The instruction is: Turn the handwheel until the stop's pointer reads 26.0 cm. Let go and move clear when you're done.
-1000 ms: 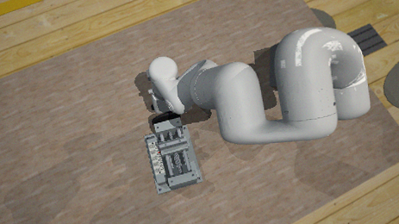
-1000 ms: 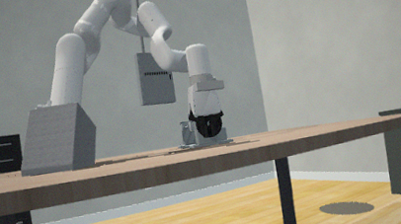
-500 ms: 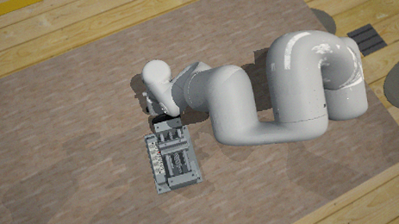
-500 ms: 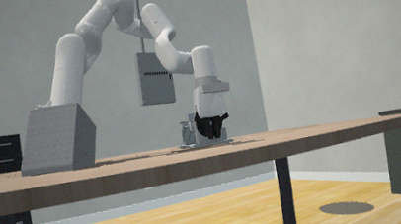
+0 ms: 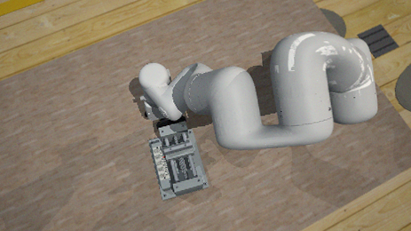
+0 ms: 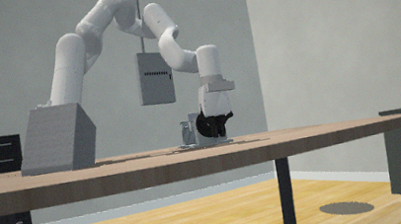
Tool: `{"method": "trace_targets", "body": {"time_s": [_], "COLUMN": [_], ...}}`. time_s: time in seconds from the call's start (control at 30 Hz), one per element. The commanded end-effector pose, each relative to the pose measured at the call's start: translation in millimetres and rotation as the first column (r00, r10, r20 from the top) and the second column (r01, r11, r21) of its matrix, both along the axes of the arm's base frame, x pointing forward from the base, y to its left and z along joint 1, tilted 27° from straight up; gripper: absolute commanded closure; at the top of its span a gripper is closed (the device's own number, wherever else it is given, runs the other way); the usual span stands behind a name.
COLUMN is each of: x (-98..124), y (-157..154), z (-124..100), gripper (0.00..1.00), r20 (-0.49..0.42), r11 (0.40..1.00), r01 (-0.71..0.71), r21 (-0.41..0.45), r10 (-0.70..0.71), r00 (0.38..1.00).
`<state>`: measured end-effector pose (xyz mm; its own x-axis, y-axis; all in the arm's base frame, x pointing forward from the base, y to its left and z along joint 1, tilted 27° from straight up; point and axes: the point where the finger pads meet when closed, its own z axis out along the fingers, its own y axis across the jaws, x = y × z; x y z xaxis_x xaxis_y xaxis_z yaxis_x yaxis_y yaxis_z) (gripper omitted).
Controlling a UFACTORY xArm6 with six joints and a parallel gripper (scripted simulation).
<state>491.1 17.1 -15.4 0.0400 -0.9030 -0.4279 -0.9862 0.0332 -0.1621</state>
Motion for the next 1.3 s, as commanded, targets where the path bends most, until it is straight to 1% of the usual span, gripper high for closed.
{"method": "trace_targets", "body": {"time_s": [0.0, 0.63, 1.03, 1.27], "x": [6, 15, 13, 10], "y": [-2, -10, -18, -20], "z": [5, 24, 38, 43], "gripper": [0.94, 0.94, 0.94, 0.94], "r20": [0.007, 0.007, 0.007, 0.007], "r11": [1.0, 1.0, 1.0, 1.0], "r01": [0.002, 0.002, 0.002, 0.002], "r21": [-0.001, -0.001, -0.001, -0.001], "r10": [-0.002, -0.002, -0.002, -0.002], "r00": [1.0, 1.0, 1.0, 1.0]}}
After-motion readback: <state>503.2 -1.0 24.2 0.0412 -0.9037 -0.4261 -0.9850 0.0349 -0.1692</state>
